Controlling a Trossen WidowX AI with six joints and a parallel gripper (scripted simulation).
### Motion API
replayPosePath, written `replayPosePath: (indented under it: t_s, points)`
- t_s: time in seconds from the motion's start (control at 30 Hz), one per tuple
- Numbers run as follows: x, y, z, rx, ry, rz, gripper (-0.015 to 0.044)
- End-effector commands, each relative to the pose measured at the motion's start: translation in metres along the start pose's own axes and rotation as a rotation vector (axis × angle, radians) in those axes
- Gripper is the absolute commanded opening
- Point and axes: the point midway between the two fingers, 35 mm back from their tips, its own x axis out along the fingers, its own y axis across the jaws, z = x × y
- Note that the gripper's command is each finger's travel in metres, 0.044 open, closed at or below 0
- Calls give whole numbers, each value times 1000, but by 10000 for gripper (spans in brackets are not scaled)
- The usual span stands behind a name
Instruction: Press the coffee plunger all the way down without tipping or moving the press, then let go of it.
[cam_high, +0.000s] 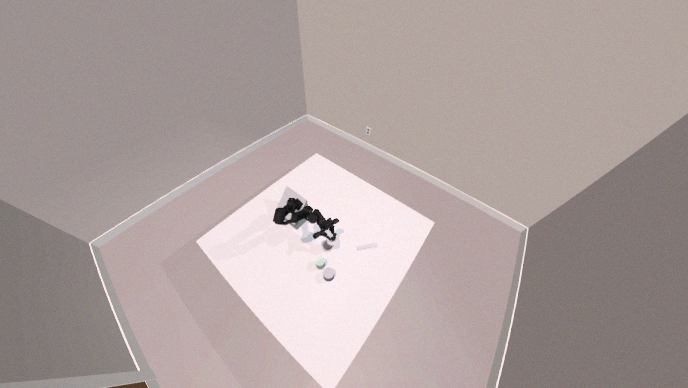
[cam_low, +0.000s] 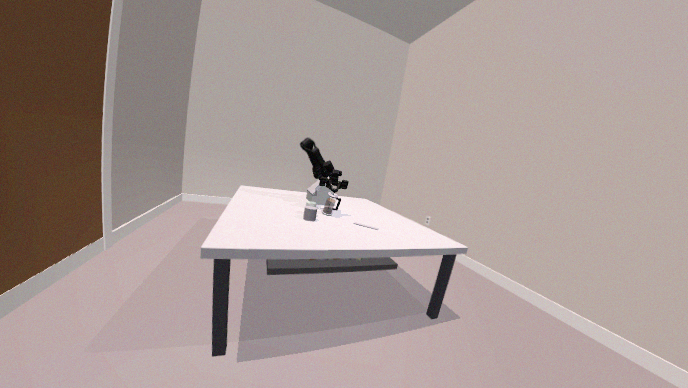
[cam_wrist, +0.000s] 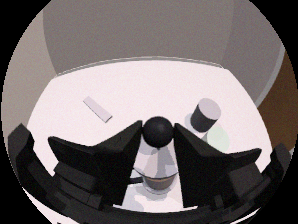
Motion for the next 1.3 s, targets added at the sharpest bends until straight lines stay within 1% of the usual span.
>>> replayPosePath:
  t_s: [0.0, 0.23, 0.63, 0.67, 0.97, 1.27]
  points:
    - [0, 0, 0, 0, 0, 0, 115]
    - [0, 0, 0, 0, 0, 0, 115]
    - [0, 0, 0, 0, 0, 0, 430]
    - [0, 0, 0, 0, 0, 0, 440]
    - [-8, 1, 18, -14, -26, 10, 440]
    - [-54, -11, 44, -5, 9, 7, 440]
